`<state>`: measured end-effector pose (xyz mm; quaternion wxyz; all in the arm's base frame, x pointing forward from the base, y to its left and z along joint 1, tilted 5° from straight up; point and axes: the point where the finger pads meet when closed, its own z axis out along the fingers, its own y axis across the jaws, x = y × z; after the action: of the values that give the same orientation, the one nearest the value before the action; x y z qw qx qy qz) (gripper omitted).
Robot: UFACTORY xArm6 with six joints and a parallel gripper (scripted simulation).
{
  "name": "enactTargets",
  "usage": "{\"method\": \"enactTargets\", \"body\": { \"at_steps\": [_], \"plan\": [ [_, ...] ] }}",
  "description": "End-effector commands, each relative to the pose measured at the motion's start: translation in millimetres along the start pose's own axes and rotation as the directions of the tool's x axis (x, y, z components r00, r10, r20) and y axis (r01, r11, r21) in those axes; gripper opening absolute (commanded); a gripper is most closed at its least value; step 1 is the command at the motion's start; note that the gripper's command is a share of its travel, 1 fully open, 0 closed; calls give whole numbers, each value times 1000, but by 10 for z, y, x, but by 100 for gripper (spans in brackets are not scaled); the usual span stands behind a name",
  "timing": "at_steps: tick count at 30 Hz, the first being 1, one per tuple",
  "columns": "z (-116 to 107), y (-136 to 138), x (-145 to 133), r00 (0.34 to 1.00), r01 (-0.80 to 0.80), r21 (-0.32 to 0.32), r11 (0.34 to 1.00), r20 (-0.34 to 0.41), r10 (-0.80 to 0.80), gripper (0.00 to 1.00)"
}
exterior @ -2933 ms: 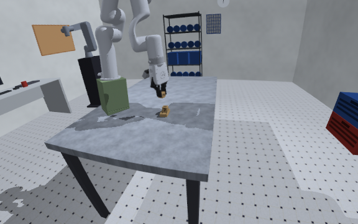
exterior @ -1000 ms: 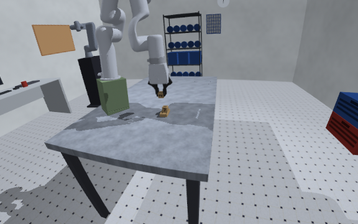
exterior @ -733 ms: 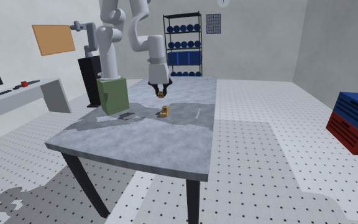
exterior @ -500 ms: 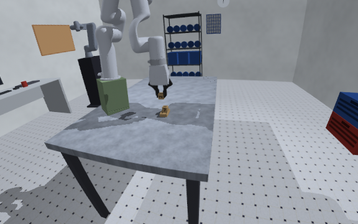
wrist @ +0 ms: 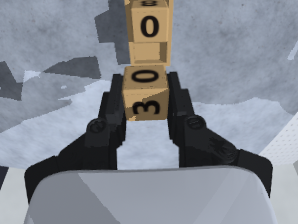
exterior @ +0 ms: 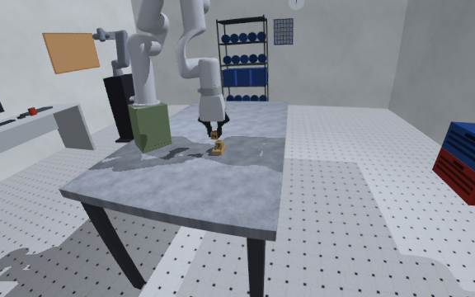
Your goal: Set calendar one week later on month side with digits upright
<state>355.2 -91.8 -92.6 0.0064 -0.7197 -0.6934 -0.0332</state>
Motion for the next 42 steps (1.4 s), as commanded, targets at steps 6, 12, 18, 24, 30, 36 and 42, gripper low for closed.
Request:
{"method": "enactTargets", "body": {
  "at_steps": [6,12,18,24,30,36,42],
  "plan": [
    [195,30,-1,1000,1,-17,1000,-8,-1,27],
    [227,30,0,1000,1,-17,1000,-8,-1,27],
    [227,31,0,1000,1,-17,1000,-8,-1,27],
    [227,31,0,1000,1,-17,1000,-8,-1,27],
    [227,31,0,1000,1,-17,1000,-8,-1,27],
    [227,31,0,1000,1,-17,1000,-8,-1,27],
    [227,31,0,1000,1,-17,1000,-8,-1,27]
  ]
}}
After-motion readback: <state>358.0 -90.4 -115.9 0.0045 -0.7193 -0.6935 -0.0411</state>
